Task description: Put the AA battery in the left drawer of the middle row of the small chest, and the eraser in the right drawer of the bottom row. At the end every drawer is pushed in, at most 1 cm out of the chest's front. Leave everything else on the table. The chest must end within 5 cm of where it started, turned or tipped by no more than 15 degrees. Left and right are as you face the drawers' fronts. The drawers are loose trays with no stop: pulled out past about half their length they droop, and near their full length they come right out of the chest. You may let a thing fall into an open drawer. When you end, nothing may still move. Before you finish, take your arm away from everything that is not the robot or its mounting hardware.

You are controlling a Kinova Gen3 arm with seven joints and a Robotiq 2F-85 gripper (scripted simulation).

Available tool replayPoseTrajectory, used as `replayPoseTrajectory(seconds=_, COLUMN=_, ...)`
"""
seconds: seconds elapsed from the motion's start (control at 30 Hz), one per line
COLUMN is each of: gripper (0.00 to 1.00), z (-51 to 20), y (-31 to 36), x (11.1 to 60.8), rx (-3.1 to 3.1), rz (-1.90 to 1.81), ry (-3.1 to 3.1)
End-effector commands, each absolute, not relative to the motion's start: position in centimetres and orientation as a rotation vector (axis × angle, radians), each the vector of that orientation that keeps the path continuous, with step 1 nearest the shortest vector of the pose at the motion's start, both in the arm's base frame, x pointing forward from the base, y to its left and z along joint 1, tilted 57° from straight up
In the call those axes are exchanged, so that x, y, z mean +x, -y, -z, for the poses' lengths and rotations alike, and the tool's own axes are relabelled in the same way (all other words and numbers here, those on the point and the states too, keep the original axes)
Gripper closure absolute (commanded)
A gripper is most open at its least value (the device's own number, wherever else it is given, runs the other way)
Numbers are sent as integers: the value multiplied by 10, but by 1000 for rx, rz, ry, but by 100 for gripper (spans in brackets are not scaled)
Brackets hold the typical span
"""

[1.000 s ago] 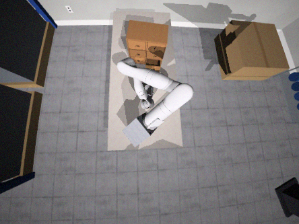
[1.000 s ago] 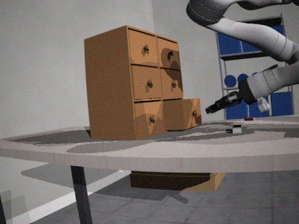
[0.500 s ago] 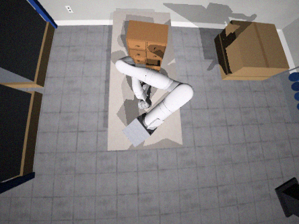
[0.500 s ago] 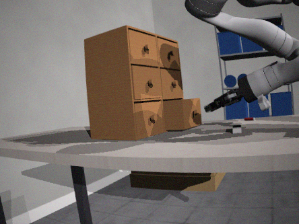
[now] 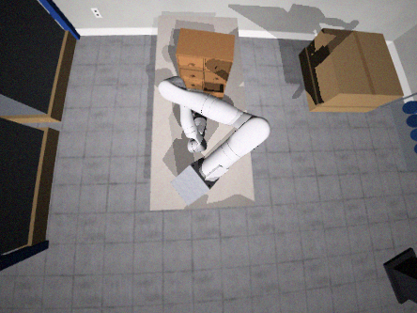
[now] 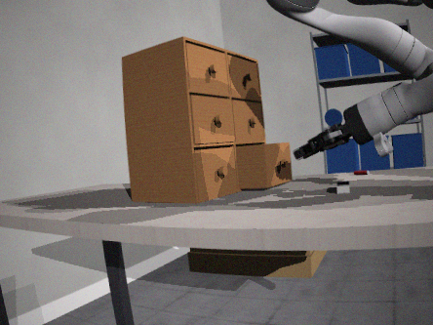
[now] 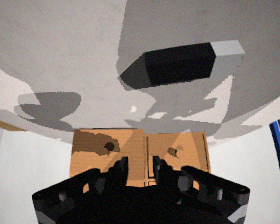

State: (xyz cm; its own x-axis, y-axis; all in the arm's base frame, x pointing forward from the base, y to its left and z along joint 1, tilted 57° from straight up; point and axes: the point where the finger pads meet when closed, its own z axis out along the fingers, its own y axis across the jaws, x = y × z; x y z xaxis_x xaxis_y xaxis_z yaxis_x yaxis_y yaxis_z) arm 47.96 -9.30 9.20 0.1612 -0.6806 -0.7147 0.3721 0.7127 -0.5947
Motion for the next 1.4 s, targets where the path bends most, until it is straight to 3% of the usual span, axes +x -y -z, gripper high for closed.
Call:
replayPoseTrajectory(seconds=0.0, gripper=67, z=-92, y=87, x=481, rx=-311, rz=758, ry=-1185)
replayPoseTrajectory(seconds=1.37, gripper=67, z=-47, y=6, x=484, rx=-311, rz=758, ry=-1185)
